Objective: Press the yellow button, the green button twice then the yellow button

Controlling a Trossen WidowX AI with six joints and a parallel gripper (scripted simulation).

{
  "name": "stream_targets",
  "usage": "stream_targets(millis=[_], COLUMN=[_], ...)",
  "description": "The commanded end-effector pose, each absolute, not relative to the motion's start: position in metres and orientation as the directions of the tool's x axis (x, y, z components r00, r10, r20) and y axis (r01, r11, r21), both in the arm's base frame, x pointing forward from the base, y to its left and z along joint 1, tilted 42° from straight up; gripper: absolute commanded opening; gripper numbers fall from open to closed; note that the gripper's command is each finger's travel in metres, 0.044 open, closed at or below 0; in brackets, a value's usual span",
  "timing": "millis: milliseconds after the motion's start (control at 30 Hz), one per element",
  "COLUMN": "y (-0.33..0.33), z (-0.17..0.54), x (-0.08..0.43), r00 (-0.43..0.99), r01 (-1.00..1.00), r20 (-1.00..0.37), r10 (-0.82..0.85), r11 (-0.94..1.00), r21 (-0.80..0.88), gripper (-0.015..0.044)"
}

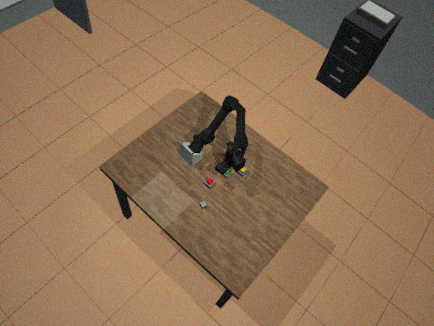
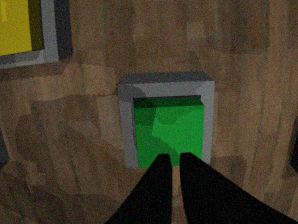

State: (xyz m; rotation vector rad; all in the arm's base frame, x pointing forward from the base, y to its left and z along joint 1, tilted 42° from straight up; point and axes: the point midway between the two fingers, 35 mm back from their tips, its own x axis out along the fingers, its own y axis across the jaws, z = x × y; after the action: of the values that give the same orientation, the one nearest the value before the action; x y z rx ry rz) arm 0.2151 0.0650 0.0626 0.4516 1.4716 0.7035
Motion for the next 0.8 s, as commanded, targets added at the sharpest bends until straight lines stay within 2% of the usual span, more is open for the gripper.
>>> stream_targets(millis=[0, 767], y=[0.067, 0.086], z=[0.060, 0.040], x=[0.214, 0.213], r00=[-0.046, -0.046], r01=[-0.156, -0.156], r20=[-0.741, -0.740], r10=[0.670, 0.671], r11=[0.728, 0.726], r21=[0.668, 0.669], gripper=[0.0020, 0.0020])
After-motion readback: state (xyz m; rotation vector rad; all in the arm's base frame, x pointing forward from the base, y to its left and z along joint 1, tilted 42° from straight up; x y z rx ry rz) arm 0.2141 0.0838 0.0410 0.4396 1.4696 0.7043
